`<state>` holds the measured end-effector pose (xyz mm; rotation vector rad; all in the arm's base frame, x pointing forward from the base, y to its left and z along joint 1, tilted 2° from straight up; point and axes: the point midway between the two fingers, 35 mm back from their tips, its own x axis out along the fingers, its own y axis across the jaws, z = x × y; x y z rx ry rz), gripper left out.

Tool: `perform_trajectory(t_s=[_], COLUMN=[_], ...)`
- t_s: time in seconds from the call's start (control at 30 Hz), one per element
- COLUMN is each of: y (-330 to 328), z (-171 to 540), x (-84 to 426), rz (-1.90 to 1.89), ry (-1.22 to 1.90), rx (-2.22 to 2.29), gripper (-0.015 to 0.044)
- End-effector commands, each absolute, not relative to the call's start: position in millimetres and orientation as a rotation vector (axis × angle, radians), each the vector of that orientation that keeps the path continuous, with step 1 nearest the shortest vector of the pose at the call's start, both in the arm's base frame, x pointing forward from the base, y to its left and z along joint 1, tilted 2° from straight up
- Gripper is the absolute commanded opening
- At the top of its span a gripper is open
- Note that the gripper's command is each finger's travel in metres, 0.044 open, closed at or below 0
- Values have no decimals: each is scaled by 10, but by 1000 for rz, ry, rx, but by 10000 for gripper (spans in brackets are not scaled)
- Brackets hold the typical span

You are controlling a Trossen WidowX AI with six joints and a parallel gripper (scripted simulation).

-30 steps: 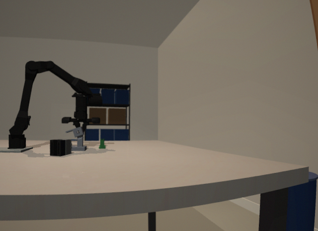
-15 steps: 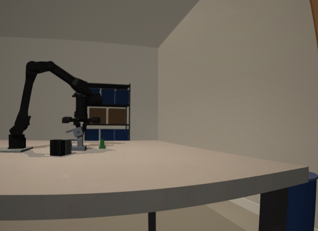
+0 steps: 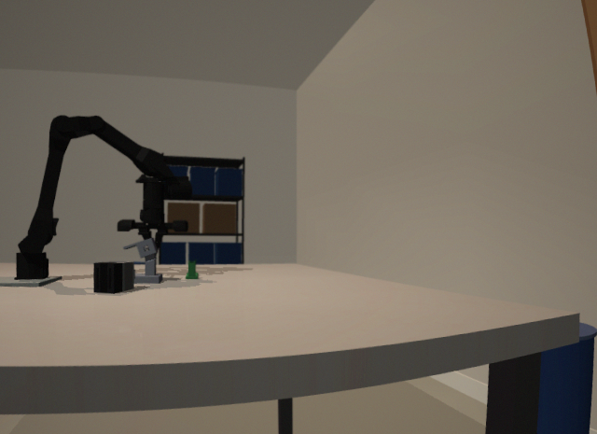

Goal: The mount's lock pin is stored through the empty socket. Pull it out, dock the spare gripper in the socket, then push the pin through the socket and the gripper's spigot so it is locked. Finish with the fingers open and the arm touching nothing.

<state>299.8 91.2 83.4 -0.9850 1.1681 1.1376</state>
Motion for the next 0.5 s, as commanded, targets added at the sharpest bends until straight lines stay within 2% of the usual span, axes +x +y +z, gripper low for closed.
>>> perform_trajectory(t_s=[0.0,0.47], y=[955,1054], z=[835,838], x=[3007,3023], rz=[1136,1136], ry=[1170,1172], rx=[-987,-987], gripper=[0,0])
